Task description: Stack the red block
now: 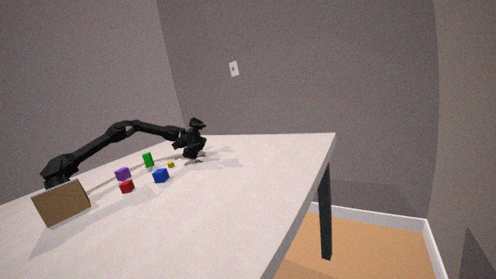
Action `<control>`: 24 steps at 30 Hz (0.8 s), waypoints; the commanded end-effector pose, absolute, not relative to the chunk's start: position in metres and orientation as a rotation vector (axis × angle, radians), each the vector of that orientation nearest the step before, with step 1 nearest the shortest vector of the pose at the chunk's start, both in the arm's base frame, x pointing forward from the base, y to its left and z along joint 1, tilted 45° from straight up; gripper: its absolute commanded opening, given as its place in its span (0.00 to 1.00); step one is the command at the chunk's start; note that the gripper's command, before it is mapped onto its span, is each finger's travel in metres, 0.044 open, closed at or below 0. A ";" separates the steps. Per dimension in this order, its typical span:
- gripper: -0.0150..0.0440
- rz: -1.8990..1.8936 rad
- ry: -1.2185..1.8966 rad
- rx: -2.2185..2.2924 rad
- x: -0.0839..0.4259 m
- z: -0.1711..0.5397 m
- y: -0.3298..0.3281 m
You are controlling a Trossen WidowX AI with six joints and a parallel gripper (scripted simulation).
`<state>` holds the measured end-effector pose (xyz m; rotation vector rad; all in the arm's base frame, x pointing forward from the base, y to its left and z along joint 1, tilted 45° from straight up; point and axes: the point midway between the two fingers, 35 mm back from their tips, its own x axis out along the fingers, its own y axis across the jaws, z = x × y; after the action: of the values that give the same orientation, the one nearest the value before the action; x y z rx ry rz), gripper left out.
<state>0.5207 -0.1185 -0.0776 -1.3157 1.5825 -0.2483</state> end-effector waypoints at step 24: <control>1.00 0.028 1.830 -0.310 0.351 -0.081 -0.163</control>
<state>0.3840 -0.1647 -0.0848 -0.5046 1.7996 0.0086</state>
